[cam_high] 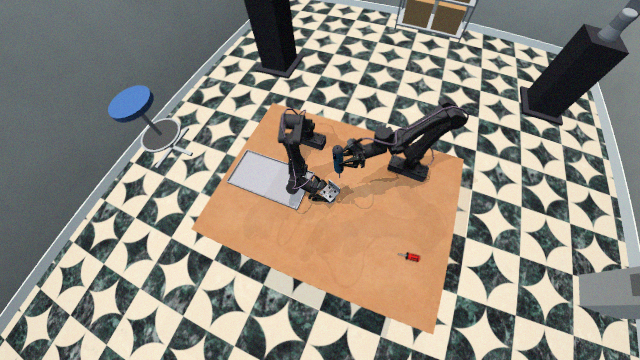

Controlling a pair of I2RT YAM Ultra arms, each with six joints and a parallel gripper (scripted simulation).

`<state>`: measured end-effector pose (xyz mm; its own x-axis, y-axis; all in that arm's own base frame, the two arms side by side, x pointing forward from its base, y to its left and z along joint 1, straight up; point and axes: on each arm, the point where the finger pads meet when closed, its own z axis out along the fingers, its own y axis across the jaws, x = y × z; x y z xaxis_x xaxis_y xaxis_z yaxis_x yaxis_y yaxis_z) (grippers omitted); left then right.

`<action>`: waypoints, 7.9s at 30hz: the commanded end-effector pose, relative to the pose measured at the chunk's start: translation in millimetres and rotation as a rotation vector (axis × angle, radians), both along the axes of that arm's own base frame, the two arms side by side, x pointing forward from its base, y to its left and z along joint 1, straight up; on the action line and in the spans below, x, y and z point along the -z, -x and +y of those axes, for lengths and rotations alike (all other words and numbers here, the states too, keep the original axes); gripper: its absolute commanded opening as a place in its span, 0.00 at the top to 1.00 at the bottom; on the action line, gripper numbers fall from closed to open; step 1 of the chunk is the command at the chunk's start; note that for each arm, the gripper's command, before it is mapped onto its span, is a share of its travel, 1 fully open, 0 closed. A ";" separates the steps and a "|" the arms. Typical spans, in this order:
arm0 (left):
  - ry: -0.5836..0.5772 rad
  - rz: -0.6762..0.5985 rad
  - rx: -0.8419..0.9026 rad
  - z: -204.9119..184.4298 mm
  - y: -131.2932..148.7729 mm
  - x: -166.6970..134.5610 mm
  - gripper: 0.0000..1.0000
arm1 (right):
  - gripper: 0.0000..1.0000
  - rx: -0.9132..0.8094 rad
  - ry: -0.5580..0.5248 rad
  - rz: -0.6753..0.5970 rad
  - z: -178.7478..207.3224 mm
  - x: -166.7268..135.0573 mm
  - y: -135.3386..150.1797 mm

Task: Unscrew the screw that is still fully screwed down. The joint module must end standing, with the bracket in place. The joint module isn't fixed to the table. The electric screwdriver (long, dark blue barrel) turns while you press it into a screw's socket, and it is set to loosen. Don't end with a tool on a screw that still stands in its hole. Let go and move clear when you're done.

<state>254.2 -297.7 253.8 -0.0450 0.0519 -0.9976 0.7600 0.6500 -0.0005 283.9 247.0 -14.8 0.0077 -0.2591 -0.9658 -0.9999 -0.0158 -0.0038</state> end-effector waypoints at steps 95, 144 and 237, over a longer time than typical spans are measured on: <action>0.183 -0.168 -0.005 -28.9 -30.7 -80.2 0.58 | 0.41 -0.006 -0.010 -0.015 1.7 -5.6 -2.9; 0.202 -0.158 -0.011 -26.2 -25.8 -55.3 0.58 | 0.41 -0.006 -0.010 -0.015 1.7 -5.6 -2.9; 0.164 -0.122 0.006 -29.9 -21.1 -14.3 0.58 | 0.41 -0.006 -0.010 -0.015 1.7 -5.6 -2.9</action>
<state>278.8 -326.1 229.7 -0.0056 -0.0006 -1.0000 0.7583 0.6519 -0.0046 283.9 247.0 -14.8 0.0077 -0.2591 -0.9658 -0.9999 -0.0158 -0.0038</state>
